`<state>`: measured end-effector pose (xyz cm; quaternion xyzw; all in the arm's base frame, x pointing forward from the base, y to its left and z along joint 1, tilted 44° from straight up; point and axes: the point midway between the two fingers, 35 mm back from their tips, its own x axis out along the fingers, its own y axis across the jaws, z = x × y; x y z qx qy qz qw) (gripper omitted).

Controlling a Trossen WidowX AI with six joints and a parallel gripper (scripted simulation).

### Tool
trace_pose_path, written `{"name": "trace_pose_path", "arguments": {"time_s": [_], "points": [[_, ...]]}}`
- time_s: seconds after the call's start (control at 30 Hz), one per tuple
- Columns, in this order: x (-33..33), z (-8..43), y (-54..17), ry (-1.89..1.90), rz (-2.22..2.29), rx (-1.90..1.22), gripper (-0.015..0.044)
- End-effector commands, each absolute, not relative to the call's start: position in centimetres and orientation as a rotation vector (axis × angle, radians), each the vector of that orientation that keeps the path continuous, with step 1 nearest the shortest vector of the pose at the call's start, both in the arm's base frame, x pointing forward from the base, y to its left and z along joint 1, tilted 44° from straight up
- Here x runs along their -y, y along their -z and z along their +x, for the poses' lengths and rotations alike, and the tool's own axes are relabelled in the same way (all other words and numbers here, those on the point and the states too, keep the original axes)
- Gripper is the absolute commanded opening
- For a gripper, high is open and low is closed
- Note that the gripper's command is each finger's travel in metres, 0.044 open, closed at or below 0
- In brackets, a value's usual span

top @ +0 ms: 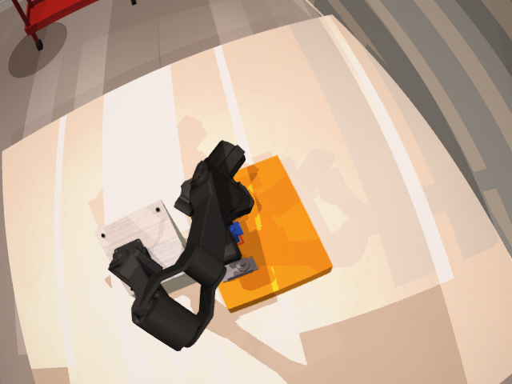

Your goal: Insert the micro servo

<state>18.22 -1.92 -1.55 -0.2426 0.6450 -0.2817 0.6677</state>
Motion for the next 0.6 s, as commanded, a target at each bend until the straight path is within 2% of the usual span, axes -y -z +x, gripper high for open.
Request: {"name": "trace_pose_path", "arguments": {"time_s": [0.0, 0.57], "points": [[2.2, 18.2, 1.8, 0.634, -0.554, -1.454, 0.0], [3.4, 18.2, 3.0, 0.635, -0.555, -1.454, 0.0]]}}
